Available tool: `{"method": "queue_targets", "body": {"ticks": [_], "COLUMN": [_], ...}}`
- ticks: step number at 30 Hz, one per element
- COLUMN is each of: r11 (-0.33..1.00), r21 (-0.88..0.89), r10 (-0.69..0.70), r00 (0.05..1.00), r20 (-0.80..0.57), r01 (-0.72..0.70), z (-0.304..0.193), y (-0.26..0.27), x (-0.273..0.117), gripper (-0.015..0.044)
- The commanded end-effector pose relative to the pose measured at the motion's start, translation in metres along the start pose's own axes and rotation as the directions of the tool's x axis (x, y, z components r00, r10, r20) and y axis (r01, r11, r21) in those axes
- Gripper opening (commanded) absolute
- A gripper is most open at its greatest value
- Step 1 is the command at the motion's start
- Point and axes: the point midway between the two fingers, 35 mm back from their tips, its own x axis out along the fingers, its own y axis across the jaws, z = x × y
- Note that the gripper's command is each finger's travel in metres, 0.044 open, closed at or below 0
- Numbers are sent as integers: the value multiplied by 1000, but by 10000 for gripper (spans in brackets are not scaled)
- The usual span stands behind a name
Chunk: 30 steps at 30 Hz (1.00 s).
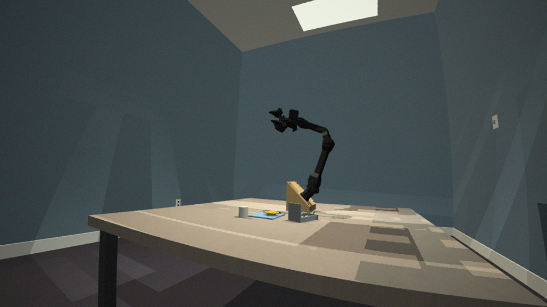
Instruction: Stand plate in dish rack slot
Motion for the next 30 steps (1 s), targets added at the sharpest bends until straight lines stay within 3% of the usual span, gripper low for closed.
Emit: {"method": "queue_targets", "body": {"ticks": [1,15,30], "r11": [996,902,654], "r21": [-71,-352,-620], "r10": [-53,-233,-437], "r00": [998,968,885], "r20": [23,89,159], "r01": [55,250,434], "z": [6,6,2], "y": [-16,-73,-146], "x": [20,76,122], "gripper": [400,400,400]}}
